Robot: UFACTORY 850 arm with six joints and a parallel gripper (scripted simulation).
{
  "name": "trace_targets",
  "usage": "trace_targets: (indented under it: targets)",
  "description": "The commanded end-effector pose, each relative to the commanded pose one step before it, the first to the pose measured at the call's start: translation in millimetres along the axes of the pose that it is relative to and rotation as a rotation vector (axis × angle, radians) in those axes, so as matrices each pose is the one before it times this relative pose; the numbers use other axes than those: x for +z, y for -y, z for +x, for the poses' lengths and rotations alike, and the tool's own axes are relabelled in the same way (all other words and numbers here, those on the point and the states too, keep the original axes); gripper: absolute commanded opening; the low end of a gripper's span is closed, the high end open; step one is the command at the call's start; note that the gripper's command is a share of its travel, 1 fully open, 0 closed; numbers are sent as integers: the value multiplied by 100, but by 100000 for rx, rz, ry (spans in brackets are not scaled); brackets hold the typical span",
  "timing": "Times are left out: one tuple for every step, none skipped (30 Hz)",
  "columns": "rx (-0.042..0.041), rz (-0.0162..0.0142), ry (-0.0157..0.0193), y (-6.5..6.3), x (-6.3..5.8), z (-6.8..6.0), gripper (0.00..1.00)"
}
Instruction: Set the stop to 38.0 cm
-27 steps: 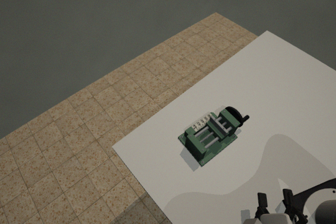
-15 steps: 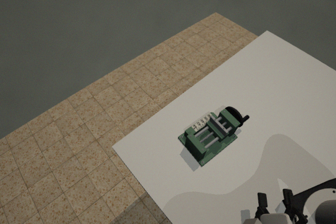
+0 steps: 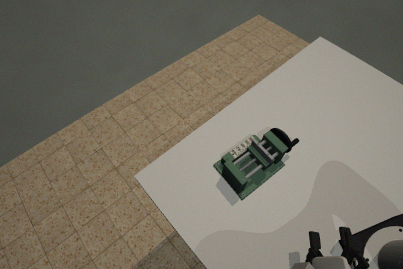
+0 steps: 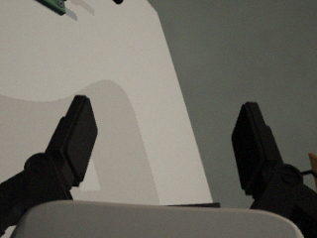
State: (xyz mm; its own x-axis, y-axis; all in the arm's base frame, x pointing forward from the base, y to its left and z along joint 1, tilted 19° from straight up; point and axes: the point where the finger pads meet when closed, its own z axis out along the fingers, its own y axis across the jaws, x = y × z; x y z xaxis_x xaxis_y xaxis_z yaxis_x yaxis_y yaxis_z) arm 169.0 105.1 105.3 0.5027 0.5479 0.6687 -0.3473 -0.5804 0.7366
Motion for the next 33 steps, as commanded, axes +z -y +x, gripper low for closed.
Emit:
trace_targets:
  targets:
    - [0,-20,-37,-28,6,14,100]
    - [0,0,0,0,0,0,100]
    - [0,0,0,0,0,0,100]
    - [0,0,0,0,0,0,100]
    - [0,0,0,0,0,0,100]
    - [0,0,0,0,0,0,100]
    - [0,0,0,0,0,0,100]
    - [0,0,0,-6,0,3,100]
    - [0,0,0,-39,0,18,100]
    - [0,0,0,-98,1,47,100]
    - [0,0,0,-178,3,83,100]
    - [0,0,0,-272,6,125,100]
    - [0,0,1,-374,10,170,100]
    - [1,0,-1,-470,8,219,100]
    - [0,0,0,-568,13,261,100]
    - [-1,0,1,-655,16,299,100]
    - [1,0,-1,-723,14,336,100]
    - [0,0,-1,-782,16,361,100]
    - [0,0,-1,-823,17,379,100]
    - [0,0,0,-845,18,390,100]
    - [0,0,0,-851,18,392,100]
    - [0,0,0,-841,18,387,100]
    - [0,0,0,0,0,0,100]
    - [0,0,0,0,0,0,100]
    - [0,0,0,-816,18,375,100]
    - [-1,0,1,-779,18,357,100]
    - [-2,-1,3,-731,18,334,100]
    - [3,1,-4,-669,11,313,100]
    - [1,0,-2,-606,12,281,100]
    - [-4,-2,6,-540,16,243,100]
    - [5,2,-8,-460,5,219,100]
    - [-4,-2,6,-392,12,175,100]
    - [4,2,-6,-312,3,149,100]
